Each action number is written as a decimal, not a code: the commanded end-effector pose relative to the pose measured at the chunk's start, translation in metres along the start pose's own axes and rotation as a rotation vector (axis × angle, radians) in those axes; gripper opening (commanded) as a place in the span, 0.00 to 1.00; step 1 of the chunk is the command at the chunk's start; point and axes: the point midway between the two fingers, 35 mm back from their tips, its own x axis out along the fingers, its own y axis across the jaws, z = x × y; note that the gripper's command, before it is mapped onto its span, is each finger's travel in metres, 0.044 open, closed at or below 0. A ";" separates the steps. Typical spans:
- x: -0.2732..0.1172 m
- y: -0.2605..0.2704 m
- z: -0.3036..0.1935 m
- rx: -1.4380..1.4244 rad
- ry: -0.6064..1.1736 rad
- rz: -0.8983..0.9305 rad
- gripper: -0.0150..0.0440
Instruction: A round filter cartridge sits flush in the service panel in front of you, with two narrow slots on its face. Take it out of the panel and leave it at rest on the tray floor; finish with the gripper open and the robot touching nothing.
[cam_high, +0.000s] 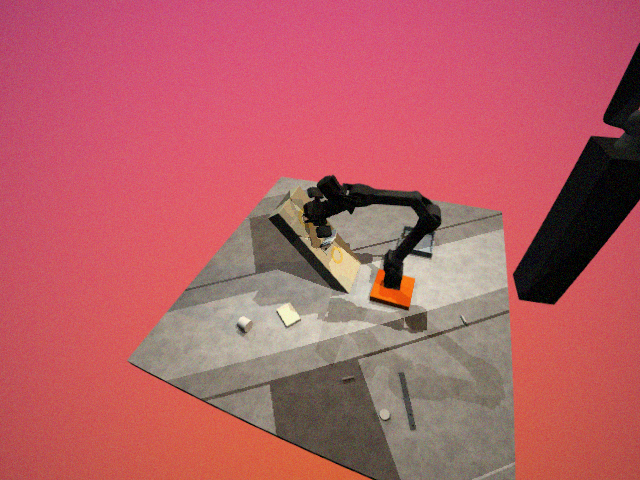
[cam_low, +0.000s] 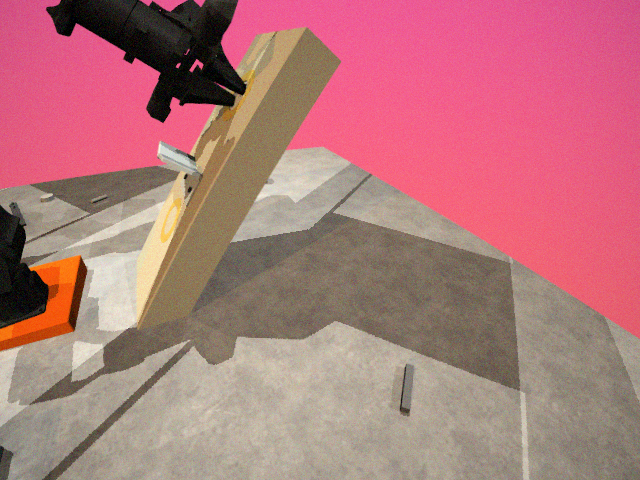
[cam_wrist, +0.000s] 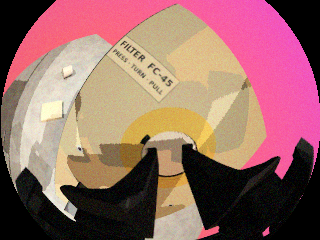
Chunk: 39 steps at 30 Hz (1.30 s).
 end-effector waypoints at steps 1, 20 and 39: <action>0.005 0.000 0.001 0.167 -0.001 0.000 0.25; 0.006 0.000 0.001 0.829 -0.001 0.001 0.25; -0.062 0.000 0.002 0.869 0.004 0.004 0.25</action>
